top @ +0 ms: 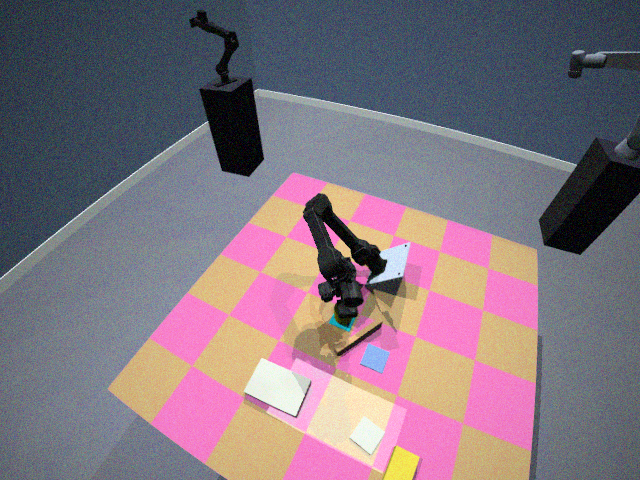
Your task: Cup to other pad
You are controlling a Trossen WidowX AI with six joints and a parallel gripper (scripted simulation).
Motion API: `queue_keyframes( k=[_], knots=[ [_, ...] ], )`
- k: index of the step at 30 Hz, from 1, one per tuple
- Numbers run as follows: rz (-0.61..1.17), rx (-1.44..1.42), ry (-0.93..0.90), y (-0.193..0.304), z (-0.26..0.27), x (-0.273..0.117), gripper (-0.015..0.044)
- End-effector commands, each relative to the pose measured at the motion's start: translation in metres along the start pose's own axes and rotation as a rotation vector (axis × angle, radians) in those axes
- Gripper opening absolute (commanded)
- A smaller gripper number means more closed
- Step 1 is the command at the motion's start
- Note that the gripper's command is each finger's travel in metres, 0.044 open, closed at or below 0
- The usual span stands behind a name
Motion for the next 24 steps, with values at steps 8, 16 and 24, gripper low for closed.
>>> queue_keyframes(
  k=[8, 16, 24],
  knots=[
    [0.004, 0.002, -0.004, 0.0, 0.001, -0.014, 0.0147],
    [0.002, 0.002, -0.003, 0.0, 0.0, -0.024, 0.0147],
    [-0.004, -0.001, 0.0, -0.001, -0.001, -0.026, 0.0199]
  ],
)
Point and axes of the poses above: the point midway between the two fingers, 35 mm back from their tips, its own x axis out along the fingers, its own z axis across the jaws, y = z × x, the point moved 6 cm from there along -x, back along the fingers, and after that the axes turned 5 degrees about x, right-handed, at the moved point
